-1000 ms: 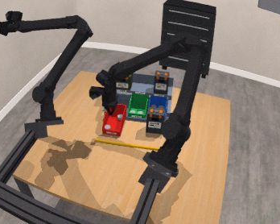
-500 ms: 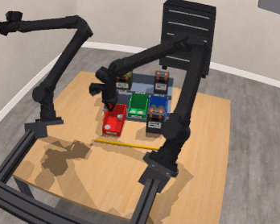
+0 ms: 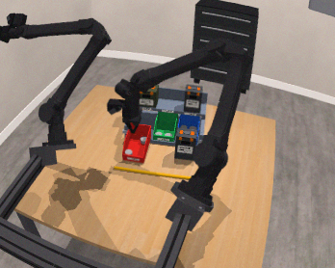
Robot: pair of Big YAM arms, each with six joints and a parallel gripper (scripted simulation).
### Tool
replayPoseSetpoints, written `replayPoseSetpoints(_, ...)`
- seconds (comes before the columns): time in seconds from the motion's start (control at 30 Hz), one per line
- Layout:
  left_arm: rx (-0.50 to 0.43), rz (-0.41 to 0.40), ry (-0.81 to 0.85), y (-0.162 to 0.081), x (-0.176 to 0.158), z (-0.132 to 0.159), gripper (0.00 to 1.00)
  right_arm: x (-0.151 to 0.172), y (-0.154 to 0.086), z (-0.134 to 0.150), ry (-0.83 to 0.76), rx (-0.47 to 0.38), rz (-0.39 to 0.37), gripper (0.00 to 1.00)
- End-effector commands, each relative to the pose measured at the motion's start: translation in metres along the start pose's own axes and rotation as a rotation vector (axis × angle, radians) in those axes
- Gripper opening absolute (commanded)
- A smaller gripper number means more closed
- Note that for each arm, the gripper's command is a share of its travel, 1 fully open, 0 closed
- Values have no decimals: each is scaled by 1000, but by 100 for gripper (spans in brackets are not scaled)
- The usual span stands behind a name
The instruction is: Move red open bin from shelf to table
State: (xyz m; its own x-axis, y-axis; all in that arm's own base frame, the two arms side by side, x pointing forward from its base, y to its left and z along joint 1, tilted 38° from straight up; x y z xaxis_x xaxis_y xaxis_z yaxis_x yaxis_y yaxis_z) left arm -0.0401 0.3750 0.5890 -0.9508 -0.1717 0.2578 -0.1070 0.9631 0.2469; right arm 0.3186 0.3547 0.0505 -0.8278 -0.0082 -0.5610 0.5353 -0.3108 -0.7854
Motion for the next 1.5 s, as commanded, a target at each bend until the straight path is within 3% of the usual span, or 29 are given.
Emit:
replayPoseSetpoints(0.0,-47,-21,-5,-4,14,-35,100,-27,-8,-9,18,-14,12,0)
replayPoseSetpoints(0.37,-47,-21,-5,-4,14,-35,100,-66,-3,-19,10,-6,5,0)
replayPoseSetpoints(0.4,-47,-21,-5,-4,14,-35,100,-65,-22,-30,-8,-40,22,0)
replayPoseSetpoints(0.47,-47,-21,-5,-4,14,-35,100,-83,-3,-24,10,-7,4,0)
replayPoseSetpoints(0.73,-47,-21,-5,-4,14,-35,100,-129,-3,-33,11,-7,5,0)
replayPoseSetpoints(0.87,-47,-21,-5,-4,14,-35,100,-134,-16,-50,-18,-28,15,0)
replayPoseSetpoints(0.93,-47,-21,-5,-4,14,-35,100,-134,-16,-50,-18,-28,15,0)
replayPoseSetpoints(0.97,-47,-21,-5,-4,14,-35,100,-153,-15,-38,16,-25,19,0)
replayPoseSetpoints(1.0,-47,-21,-5,-4,14,-35,100,-153,-3,-38,12,-7,7,0)
replayPoseSetpoints(1.1,-47,-21,-5,-4,14,-35,100,-160,-3,-40,11,-7,7,0)
replayPoseSetpoints(1.23,-47,-21,-5,-4,14,-35,100,-160,-28,-51,-5,-44,29,0)
replayPoseSetpoints(1.47,-47,-21,-5,-4,14,-35,100,-166,-20,-46,11,-31,23,0)
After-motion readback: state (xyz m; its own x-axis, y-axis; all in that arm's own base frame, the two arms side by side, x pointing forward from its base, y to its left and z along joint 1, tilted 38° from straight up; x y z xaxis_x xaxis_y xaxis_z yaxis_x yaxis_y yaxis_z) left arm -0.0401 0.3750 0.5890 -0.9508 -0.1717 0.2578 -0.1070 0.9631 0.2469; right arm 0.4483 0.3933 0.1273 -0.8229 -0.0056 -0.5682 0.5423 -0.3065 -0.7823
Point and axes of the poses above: on each arm, the point where the finger pads meet when closed, its own y axis out along the fingers, its own x axis across the jaws, z = x × y, the point moved 5 cm from there along -y, back along the fingers, and after that the axes turned 15 degrees about y, right-handed, at the moved point
